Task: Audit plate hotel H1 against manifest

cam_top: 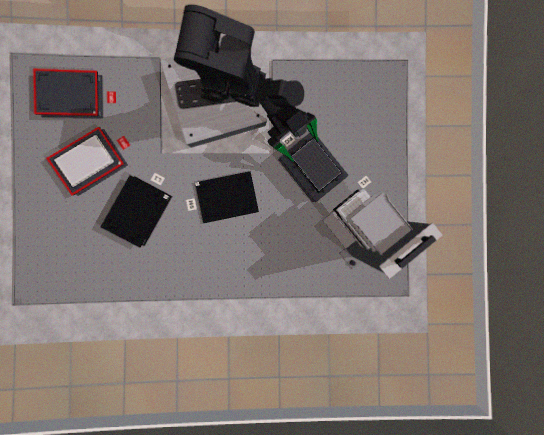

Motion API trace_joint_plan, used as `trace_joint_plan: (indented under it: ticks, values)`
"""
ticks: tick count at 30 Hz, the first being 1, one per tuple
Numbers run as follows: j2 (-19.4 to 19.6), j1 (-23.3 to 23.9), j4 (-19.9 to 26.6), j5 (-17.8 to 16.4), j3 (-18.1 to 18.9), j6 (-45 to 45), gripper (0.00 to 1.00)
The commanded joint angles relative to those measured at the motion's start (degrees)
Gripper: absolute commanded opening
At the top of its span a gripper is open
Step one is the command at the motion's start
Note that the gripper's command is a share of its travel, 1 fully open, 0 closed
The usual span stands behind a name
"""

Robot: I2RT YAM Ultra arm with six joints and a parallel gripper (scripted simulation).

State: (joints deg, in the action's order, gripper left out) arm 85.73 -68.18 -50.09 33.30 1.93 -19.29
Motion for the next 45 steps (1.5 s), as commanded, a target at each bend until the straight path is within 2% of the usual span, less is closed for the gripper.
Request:
trace_joint_plan:
  ticks: [1, 6, 9, 23, 25, 40, 45]
  values:
    - [-2.7, -0.2, 3.1, 0.4, 0.7, -0.1, 0.86]
    - [-6.0, -0.2, 6.9, 0.4, 1.1, -0.2, 0.86]
    - [-6.6, -0.3, 7.6, 0.5, 1.2, -0.2, 0.86]
    - [-15.8, -0.5, 18.6, 0.6, 3.1, -0.3, 0.86]
    - [-15.8, -0.5, 18.6, 0.6, 3.1, -0.3, 0.86]
    - [-23.6, -0.7, 29.1, 0.8, 5.6, -0.5, 0.86]
    - [-24.9, -0.8, 30.9, 0.9, 6.1, -0.5, 0.86]
